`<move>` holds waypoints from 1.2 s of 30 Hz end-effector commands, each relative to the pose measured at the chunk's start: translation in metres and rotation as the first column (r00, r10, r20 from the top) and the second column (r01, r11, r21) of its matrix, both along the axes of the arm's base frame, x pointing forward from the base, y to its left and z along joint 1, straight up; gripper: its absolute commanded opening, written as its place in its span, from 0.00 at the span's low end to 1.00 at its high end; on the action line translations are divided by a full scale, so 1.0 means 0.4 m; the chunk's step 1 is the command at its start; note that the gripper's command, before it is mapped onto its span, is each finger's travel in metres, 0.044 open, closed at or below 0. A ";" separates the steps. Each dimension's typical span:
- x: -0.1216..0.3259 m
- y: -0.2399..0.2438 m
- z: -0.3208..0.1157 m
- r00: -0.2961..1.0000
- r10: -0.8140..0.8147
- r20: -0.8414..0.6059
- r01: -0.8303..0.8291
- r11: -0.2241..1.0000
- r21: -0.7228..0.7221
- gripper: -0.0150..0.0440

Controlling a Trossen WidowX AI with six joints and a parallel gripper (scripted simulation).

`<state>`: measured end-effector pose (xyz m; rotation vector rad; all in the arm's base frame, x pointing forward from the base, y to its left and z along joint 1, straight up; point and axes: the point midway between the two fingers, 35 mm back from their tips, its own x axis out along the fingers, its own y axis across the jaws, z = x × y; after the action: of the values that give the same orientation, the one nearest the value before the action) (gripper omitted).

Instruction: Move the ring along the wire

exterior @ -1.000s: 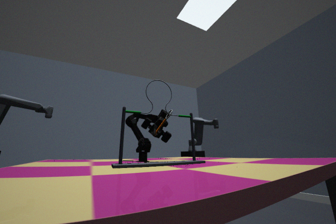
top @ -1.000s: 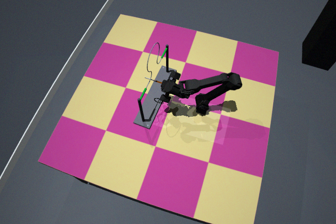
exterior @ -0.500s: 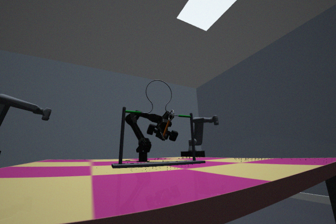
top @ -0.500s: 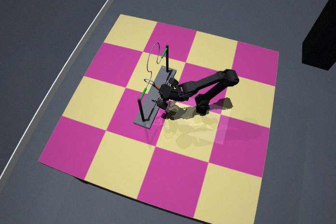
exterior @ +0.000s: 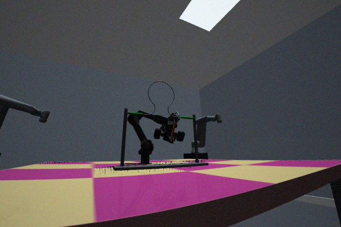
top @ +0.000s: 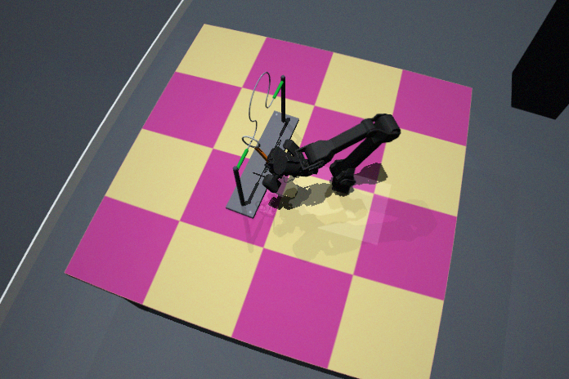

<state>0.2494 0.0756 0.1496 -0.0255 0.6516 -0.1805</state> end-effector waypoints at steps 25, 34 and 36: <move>0.008 0.086 0.007 0.999 0.000 0.034 -0.001 0.999 0.041 0.00; 0.009 0.109 0.007 0.999 0.000 0.043 -0.001 0.999 0.039 0.00; 0.009 0.114 0.007 0.999 -0.001 0.045 -0.001 0.999 0.038 0.00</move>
<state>0.2514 0.1170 0.1494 0.0038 0.6220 -0.1650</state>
